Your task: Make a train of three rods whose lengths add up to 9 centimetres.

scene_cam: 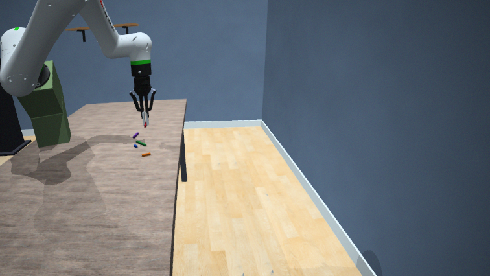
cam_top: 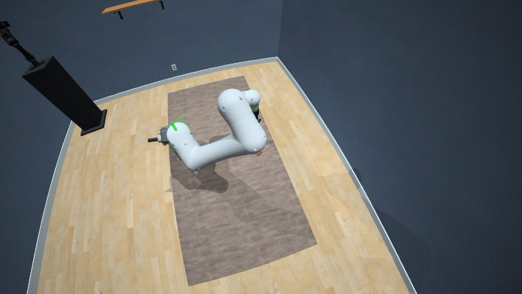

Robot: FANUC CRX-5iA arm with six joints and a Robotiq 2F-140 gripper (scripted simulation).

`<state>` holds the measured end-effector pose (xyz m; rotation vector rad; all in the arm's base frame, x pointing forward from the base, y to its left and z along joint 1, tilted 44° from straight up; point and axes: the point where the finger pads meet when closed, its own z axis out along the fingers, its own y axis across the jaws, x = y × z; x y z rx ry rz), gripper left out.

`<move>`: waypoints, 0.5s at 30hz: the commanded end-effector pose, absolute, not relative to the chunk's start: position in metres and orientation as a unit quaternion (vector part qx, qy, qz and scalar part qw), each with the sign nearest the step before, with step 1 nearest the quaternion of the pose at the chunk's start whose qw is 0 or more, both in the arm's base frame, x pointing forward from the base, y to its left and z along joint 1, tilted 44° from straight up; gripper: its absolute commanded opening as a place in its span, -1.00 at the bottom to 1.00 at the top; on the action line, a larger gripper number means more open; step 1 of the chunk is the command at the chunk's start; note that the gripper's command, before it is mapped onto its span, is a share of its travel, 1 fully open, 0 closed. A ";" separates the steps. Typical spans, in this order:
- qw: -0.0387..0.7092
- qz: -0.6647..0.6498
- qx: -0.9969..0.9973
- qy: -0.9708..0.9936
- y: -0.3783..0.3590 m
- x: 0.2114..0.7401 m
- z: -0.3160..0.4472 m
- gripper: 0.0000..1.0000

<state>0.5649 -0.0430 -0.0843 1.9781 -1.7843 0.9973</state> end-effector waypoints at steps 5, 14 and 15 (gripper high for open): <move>0.196 0.315 0.770 -0.519 -0.067 0.555 -0.067 -0.94; 0.243 0.281 0.842 -0.391 -0.094 0.540 -0.049 -0.94; 0.248 0.277 0.849 -0.377 -0.097 0.538 -0.047 -0.94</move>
